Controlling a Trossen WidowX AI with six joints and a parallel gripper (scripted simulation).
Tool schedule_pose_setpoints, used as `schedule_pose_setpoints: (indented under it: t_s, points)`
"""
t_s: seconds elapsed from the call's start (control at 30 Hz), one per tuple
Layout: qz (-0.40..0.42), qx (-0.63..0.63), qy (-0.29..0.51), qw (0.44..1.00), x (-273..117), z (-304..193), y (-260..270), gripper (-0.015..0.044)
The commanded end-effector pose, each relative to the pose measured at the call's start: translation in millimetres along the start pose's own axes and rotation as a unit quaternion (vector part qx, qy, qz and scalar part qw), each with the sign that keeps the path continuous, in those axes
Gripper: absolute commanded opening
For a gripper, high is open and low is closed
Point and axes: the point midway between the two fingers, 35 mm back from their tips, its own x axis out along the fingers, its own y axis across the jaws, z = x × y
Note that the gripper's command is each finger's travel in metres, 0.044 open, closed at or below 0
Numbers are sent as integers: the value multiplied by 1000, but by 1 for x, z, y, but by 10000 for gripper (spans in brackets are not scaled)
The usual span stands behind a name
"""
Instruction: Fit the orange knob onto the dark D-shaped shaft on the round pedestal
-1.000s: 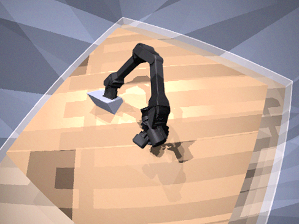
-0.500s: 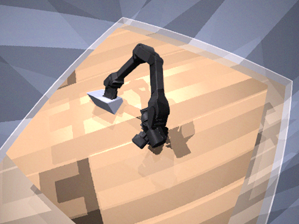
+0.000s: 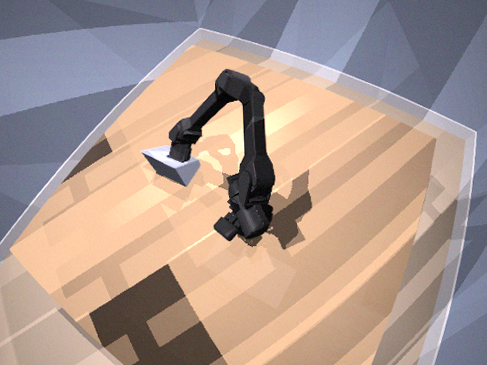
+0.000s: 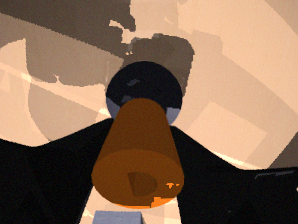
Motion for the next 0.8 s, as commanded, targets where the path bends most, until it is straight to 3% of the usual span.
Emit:
schedule_pose_setpoints:
  t_s: [0.0, 0.77]
  points:
    - [-1, -2, 0, 1000, 0, 1, 1, 0]
    - [-1, -2, 0, 1000, 1, 2, -1, 0]
